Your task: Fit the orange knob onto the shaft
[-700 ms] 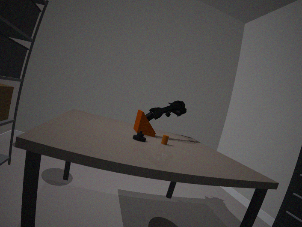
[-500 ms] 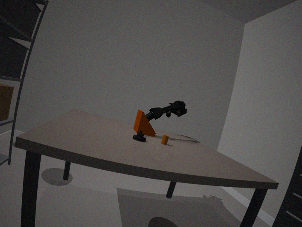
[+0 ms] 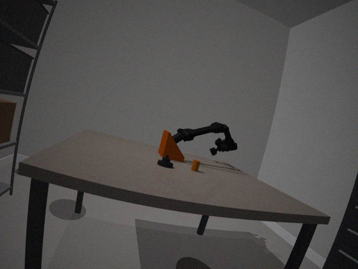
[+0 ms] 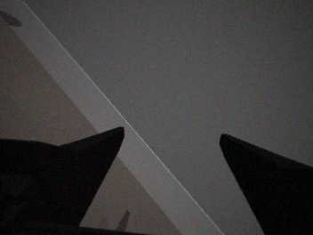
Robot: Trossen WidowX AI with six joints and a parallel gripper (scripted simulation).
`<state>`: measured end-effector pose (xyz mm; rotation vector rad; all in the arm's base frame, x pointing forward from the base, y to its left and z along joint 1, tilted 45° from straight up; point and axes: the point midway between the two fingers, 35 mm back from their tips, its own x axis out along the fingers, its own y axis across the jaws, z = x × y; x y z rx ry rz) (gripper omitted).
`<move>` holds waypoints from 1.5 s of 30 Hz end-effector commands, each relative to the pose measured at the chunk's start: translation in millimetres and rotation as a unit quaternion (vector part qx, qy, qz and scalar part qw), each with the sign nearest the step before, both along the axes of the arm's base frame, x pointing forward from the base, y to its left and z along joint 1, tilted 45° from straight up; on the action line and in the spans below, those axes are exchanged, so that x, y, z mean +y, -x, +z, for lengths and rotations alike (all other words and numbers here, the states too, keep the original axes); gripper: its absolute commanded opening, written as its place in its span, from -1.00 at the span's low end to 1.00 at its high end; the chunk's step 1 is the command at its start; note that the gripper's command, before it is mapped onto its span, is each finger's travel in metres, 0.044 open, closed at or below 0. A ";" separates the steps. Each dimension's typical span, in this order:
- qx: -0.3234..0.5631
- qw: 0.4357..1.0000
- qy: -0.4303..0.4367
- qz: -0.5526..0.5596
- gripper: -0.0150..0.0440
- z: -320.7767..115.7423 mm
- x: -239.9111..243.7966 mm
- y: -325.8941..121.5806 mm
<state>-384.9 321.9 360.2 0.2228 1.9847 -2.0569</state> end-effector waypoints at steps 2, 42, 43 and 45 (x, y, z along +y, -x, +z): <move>-0.007 0.994 0.050 -0.094 1.00 0.7 40.5 -51.5; 0.245 0.360 0.519 -0.736 1.00 -106.1 21.0 -617.4; 0.259 0.327 0.533 -0.736 1.00 -114.0 9.9 -626.9; 0.287 0.261 0.560 -0.732 1.00 -129.6 -13.2 -644.0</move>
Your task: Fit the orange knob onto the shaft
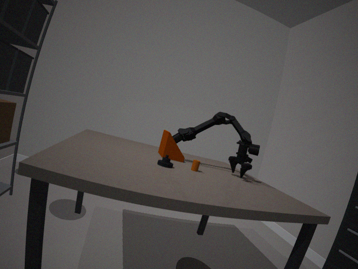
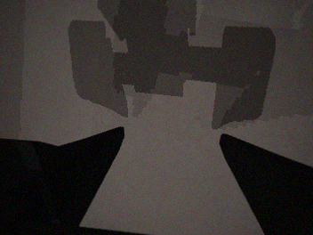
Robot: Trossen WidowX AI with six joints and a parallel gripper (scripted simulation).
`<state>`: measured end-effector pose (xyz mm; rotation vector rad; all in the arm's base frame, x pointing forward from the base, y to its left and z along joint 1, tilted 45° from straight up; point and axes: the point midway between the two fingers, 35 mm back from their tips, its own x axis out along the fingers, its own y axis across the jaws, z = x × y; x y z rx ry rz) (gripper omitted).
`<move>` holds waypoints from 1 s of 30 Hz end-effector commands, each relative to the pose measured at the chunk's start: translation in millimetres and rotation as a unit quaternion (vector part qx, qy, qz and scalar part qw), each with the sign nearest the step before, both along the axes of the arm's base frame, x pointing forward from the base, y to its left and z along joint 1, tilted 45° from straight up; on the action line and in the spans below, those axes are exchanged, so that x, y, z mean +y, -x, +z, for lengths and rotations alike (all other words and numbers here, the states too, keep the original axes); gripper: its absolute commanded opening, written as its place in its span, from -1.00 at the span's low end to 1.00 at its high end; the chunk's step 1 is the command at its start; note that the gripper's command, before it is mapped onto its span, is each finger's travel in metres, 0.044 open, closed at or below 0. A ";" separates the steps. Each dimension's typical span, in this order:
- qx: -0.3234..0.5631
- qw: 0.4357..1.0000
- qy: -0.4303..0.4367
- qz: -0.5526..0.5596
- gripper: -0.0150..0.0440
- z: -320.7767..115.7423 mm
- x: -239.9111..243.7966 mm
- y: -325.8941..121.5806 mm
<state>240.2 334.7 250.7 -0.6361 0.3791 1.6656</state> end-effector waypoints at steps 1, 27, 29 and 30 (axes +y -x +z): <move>0.081 0.992 0.039 -0.090 1.00 -27.7 -38.0 -26.4; 0.585 0.590 0.081 -0.550 1.00 -147.4 -288.1 -44.4; 0.585 0.590 0.081 -0.550 1.00 -162.3 -273.2 -44.7; 0.585 0.590 0.080 -0.550 1.00 -168.1 -267.2 -44.4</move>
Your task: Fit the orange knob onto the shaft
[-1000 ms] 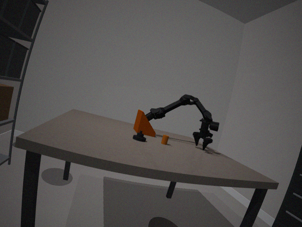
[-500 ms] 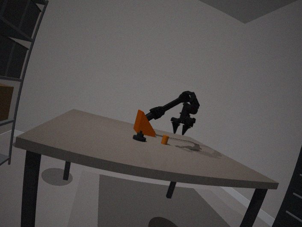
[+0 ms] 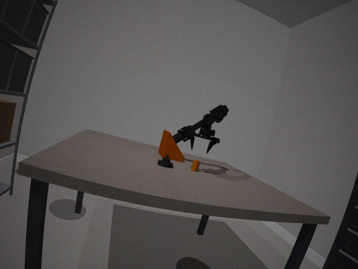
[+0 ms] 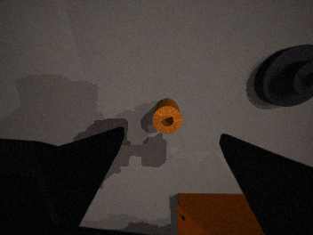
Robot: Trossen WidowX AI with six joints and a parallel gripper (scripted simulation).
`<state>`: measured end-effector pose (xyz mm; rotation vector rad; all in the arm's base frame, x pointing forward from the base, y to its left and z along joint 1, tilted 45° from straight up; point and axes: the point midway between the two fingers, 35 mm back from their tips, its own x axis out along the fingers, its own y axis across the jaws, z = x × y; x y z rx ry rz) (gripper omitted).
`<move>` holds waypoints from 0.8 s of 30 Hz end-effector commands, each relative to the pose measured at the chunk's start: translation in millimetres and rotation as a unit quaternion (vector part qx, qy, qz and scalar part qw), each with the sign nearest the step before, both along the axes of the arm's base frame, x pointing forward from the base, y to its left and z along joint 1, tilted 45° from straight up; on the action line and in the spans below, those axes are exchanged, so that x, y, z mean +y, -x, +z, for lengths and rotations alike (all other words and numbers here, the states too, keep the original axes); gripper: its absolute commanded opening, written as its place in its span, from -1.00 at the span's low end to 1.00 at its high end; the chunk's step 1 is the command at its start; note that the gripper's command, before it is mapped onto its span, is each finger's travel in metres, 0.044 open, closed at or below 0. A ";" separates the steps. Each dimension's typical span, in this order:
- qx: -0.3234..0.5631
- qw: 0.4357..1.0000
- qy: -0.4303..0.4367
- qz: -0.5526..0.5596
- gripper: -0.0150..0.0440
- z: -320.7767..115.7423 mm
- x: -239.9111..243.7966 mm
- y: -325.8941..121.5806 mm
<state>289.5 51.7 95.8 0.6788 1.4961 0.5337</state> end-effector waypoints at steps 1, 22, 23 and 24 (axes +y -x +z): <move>0.010 1.000 -0.004 0.004 1.00 -15.1 17.9 5.1; 0.008 1.000 -0.004 0.007 1.00 -38.6 41.8 3.7; 0.008 1.000 -0.004 0.007 1.00 -39.8 42.9 3.6; 0.008 1.000 -0.004 0.007 1.00 -40.9 44.1 3.5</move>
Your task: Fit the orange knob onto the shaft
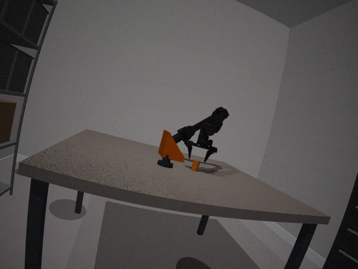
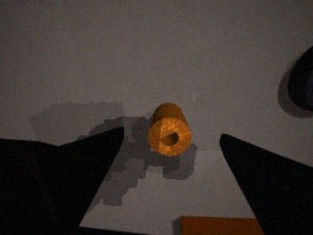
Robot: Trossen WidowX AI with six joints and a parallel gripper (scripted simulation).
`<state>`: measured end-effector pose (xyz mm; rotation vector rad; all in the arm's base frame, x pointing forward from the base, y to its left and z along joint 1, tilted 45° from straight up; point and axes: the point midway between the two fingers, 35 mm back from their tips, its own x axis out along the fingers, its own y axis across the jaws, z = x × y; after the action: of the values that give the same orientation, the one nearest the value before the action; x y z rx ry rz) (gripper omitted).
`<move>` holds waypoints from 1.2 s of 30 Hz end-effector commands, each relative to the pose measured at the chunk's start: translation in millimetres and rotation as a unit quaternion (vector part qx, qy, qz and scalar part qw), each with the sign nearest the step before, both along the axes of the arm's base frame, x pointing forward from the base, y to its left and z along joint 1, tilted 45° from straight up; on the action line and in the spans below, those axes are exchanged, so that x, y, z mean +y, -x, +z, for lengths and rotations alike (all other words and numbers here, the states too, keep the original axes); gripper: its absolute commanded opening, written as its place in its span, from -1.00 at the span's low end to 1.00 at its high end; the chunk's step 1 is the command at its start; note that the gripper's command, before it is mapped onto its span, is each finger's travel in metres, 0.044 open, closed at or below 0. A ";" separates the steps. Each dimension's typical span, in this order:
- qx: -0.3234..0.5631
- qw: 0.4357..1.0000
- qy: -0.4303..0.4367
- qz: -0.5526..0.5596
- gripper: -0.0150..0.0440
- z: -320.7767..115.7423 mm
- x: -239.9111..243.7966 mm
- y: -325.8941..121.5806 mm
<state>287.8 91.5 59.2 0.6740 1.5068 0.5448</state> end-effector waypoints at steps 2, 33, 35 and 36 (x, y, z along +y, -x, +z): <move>0.005 1.000 -0.002 0.001 1.00 -6.5 6.5 1.8; 0.007 1.000 -0.005 -0.002 0.73 -35.3 37.2 3.3; 0.007 1.000 -0.005 -0.002 0.56 -35.3 37.2 3.3; 0.007 1.000 -0.005 -0.002 0.47 -35.3 37.2 3.3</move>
<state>285.4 127.6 24.4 0.6835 1.5130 0.5440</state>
